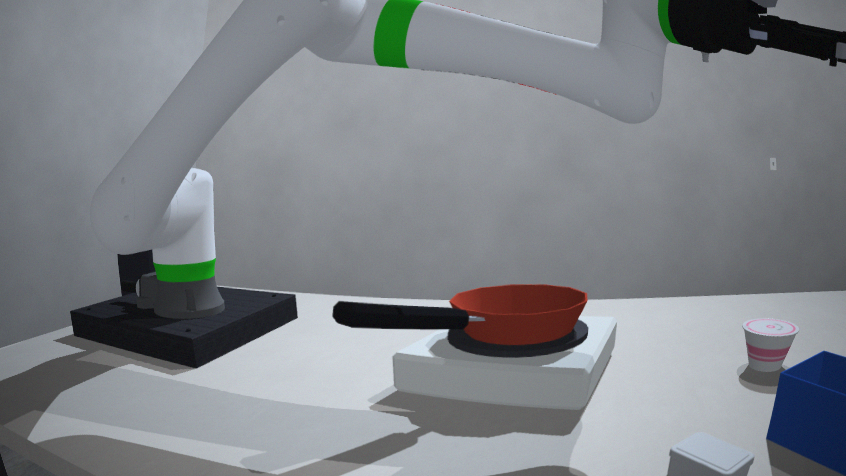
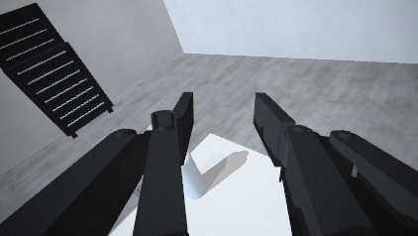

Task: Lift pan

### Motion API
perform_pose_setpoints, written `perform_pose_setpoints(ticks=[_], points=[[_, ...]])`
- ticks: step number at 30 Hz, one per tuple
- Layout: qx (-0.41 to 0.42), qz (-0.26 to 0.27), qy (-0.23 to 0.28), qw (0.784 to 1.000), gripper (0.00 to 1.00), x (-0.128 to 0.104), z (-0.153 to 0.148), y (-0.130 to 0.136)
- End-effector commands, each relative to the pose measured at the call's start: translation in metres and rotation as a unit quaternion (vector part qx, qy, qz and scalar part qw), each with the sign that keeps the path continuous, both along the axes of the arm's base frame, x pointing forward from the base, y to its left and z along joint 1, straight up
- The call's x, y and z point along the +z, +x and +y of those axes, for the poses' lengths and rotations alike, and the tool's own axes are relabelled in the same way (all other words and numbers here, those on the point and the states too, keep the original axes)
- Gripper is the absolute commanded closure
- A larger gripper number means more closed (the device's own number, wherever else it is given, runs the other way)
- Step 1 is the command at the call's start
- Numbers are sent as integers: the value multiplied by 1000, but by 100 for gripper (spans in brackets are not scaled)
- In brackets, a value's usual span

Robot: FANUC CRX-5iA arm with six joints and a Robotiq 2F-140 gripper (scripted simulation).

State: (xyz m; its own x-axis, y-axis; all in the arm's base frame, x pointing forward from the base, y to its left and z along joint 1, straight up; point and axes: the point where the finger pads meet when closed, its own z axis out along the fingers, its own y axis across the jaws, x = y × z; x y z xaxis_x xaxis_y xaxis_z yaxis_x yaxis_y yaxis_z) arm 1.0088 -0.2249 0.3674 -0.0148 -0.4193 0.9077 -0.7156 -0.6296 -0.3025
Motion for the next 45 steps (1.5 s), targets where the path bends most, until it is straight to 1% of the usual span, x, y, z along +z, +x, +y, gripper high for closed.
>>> perform_pose_setpoints(ticks=[1,5,10,12,13,15,20,27,29,30,32,36,44,45], points=[[-21,51,5,998,59,8,-8,-41],[-28,100,11,995,59,6,-11,-77],[-25,164,23,986,59,-2,-9,-121],[-25,164,23,986,59,-2,-9,-121],[-19,200,31,979,59,-9,-4,-146],[-14,219,36,975,59,-13,-1,-159],[10,283,51,958,59,-27,14,-202],[61,367,74,925,59,-48,44,-262],[61,367,74,925,59,-48,44,-262],[86,398,82,910,59,-56,59,-286],[99,412,86,902,59,-59,66,-297],[141,452,97,876,59,-69,89,-331],[237,518,115,814,59,-85,140,-399],[237,518,115,814,59,-85,140,-399]])
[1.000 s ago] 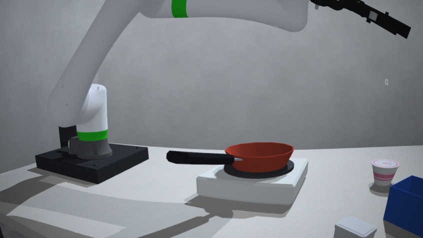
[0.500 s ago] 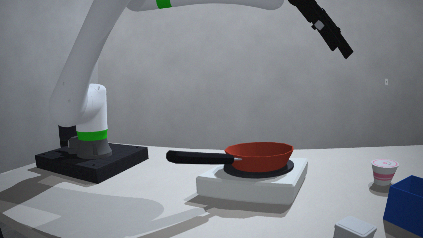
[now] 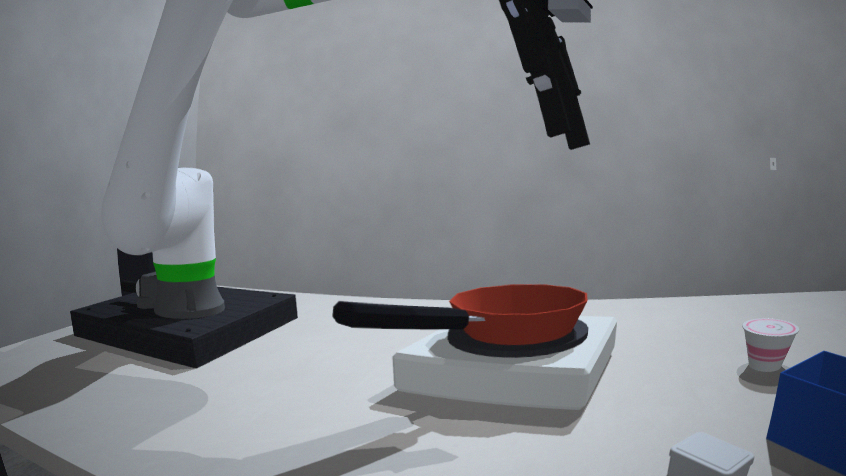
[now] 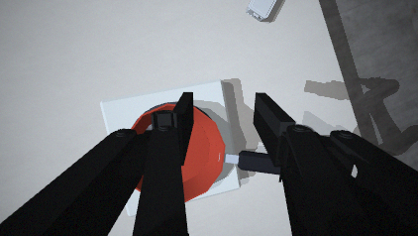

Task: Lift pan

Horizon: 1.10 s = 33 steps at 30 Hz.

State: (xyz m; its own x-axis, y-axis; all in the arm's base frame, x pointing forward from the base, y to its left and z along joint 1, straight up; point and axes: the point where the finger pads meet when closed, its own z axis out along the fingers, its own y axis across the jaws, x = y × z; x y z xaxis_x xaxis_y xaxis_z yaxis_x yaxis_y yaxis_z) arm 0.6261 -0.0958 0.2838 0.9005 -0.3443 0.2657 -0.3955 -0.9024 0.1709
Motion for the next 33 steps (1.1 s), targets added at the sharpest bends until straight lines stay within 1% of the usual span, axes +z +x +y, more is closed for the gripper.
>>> perform_pose_setpoints(ticks=[1,2,4,11,12,13,14,16,18,19,22,27,33], points=[[20,17,13,1000,59,-2,11,-16],[56,42,34,997,59,-6,30,-40],[72,52,44,995,59,-7,38,-51],[168,105,98,975,59,-12,85,-112],[170,106,100,975,59,-12,86,-113],[177,131,137,966,59,-21,92,-127],[167,144,160,962,59,-28,89,-127],[156,156,184,958,59,-35,85,-127],[156,156,184,958,59,-35,85,-127],[142,170,221,950,59,-44,80,-126],[130,183,259,940,59,-52,74,-124],[110,198,338,914,59,-64,59,-118],[97,198,432,875,59,-73,32,-109]])
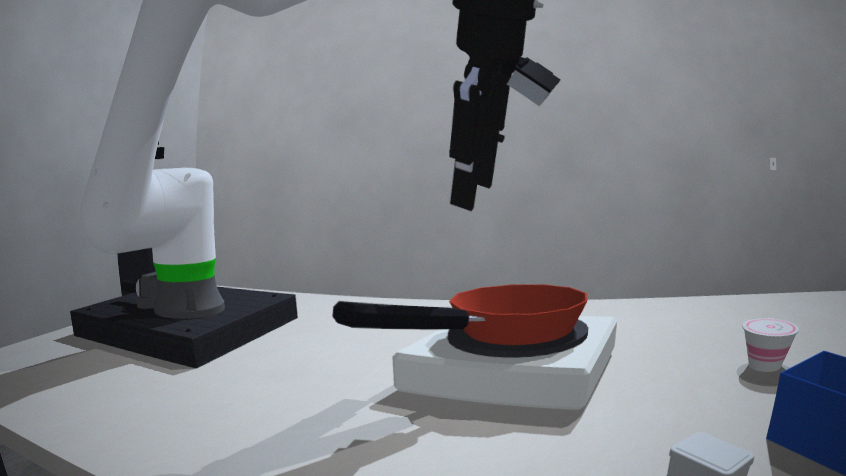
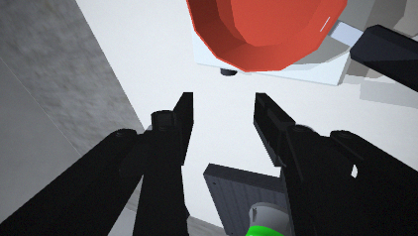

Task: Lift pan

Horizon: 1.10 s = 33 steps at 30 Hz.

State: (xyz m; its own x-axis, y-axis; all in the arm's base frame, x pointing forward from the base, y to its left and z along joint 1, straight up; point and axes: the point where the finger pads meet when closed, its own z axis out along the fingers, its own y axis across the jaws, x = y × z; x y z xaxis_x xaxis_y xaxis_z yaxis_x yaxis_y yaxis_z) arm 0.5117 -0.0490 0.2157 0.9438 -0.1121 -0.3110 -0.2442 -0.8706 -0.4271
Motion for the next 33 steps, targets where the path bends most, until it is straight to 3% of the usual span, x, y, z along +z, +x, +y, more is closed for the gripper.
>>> perform_pose_setpoints(ticks=[1,2,4,9,17,19,22,27,33], points=[[-12,21,62,998,59,-5,-15,5],[-12,21,62,998,59,-5,-15,5],[-25,24,122,992,59,-8,-37,10],[-38,14,200,979,59,-10,-73,12],[-49,-33,321,945,59,-11,-150,1],[-49,-33,321,945,59,-11,-150,1],[-49,-67,369,926,59,-14,-190,-13],[-46,-106,411,904,59,-17,-232,-34],[-44,-126,428,894,59,-19,-250,-46]])
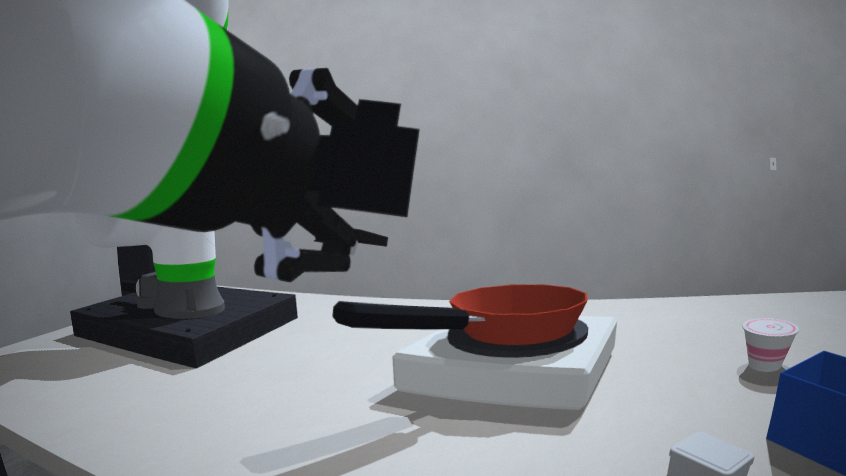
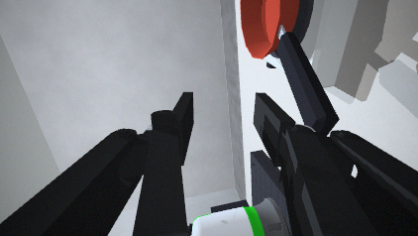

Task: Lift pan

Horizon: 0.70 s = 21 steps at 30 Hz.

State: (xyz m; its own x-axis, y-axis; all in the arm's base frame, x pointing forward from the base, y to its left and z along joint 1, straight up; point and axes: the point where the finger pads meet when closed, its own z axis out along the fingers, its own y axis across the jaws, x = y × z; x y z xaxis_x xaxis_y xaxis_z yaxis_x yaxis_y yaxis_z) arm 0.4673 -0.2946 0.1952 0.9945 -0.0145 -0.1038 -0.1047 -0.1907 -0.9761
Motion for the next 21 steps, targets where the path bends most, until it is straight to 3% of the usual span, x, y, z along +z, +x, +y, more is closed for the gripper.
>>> perform_pose_setpoints(ticks=[1,21], points=[[1,-4,6,1000,59,1,-5,-2],[0,-4,6,1000,59,-8,-5,-2]])
